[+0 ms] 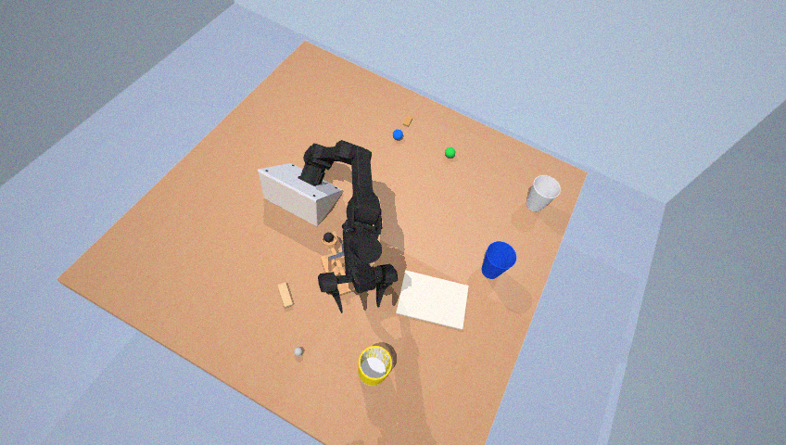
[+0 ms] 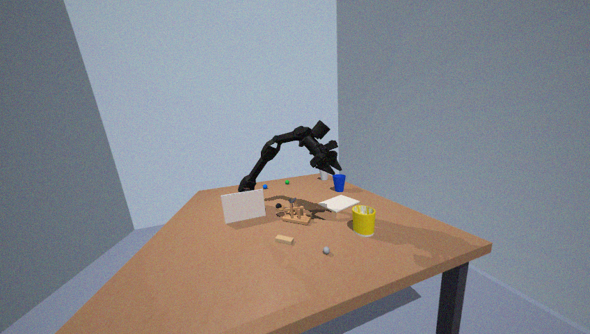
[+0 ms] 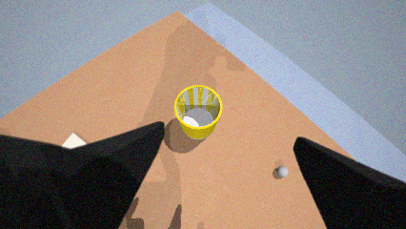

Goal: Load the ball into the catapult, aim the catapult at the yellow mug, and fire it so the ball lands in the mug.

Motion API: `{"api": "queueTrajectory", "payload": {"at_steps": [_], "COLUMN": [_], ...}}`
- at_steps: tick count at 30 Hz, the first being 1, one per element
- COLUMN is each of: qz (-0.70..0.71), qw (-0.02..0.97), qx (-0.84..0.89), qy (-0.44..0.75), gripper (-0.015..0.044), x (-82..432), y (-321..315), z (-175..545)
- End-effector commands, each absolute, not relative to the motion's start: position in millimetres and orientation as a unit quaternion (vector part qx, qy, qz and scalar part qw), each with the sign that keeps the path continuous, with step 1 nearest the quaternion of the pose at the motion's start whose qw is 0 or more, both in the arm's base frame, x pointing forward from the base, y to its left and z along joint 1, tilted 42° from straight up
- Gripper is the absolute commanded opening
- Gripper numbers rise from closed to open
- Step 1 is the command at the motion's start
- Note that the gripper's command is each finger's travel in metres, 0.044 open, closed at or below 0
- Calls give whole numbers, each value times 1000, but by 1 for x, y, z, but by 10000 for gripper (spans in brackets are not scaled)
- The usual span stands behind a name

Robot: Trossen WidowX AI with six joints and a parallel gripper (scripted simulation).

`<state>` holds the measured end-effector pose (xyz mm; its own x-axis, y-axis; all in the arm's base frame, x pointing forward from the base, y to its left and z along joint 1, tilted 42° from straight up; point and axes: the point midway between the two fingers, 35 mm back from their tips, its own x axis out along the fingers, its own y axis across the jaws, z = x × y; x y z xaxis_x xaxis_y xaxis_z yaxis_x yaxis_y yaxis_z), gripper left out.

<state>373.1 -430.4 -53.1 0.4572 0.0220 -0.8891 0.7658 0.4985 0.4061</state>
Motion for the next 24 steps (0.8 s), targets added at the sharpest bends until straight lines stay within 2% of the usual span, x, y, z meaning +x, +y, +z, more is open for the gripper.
{"api": "queueTrajectory", "payload": {"at_steps": [1,19,24], "qz": [-258,-258,-258], "qw": [747,747,747], "qx": [436,436,436], "qy": [430,430,430], "gripper": [440,440,309], "x": [385,385,385], "y": [-440,-440,-440], "z": [-50,-50,-50]}}
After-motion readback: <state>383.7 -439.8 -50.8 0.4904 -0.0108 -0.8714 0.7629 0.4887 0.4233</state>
